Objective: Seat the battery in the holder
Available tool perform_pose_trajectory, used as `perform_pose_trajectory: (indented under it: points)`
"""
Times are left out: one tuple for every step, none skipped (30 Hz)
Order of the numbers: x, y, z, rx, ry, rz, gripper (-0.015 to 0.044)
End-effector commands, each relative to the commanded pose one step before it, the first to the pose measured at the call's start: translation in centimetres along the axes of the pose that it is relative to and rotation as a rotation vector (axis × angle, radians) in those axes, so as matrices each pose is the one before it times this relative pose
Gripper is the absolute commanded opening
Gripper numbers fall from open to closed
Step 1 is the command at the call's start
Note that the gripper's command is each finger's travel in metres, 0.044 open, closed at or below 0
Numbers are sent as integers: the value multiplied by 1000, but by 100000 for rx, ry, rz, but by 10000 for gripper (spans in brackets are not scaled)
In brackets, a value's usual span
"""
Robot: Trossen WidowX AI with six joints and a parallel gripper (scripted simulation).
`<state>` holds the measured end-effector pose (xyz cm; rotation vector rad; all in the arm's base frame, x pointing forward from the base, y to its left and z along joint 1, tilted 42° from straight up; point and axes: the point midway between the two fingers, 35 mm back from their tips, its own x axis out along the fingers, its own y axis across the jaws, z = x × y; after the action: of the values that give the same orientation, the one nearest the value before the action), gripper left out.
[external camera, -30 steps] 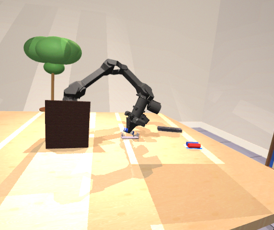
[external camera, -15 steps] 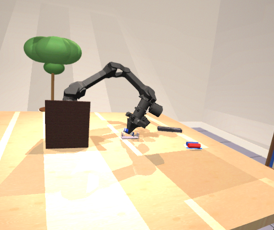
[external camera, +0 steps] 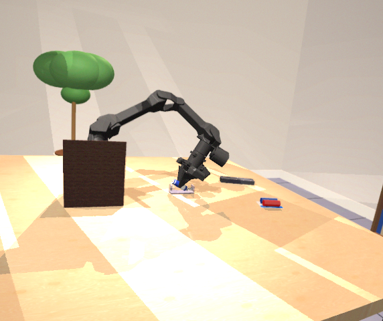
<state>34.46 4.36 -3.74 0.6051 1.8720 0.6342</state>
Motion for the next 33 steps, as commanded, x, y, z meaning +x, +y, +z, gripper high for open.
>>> perform_pose_trajectory:
  points:
    - [10,32,103,-598,600,-376,72]
    - [-14,1,55,-4,-3,1,72]
    - [-15,1,61,-5,-4,2,72]
    - [-15,1,61,-5,-4,2,72]
    - [-17,1,59,-4,-5,3,72]
    - [-17,1,59,-4,-5,3,72]
    - [-17,1,59,-4,-5,3,72]
    - [-19,0,56,-2,-1,0,72]
    - [-19,0,56,-2,-1,0,72]
    - [-19,0,56,-2,-1,0,72]
    - [-20,0,53,0,2,0,72]
    - [-20,0,53,0,2,0,72]
    - [-20,0,53,0,2,0,72]
    - [-21,0,50,3,8,1,72]
    - [-21,0,50,3,8,1,72]
    - [-20,0,50,3,8,1,72]
    - [-21,0,47,7,15,0,72]
    - [-21,0,47,7,15,0,72]
    - [-21,0,47,7,15,0,72]
    - [-21,1,45,6,19,-2,72]
    - [-21,1,45,6,19,-2,72]
    - [-21,1,45,6,19,-2,72]
    - [-22,1,46,5,27,-6,72]
    - [-22,1,46,5,27,-6,72]
    - [-22,1,46,5,27,-6,72]
    - [-22,1,44,2,30,-11,72]
    - [-22,1,44,2,30,-11,72]
    - [-22,1,44,2,30,-11,72]
    - [-22,1,42,0,28,-12,72]
    - [-22,1,42,0,28,-12,72]
    - [-22,1,42,0,28,-12,72]
    - [-23,1,43,-1,32,-20,72]
    - [-23,1,43,-1,32,-20,72]
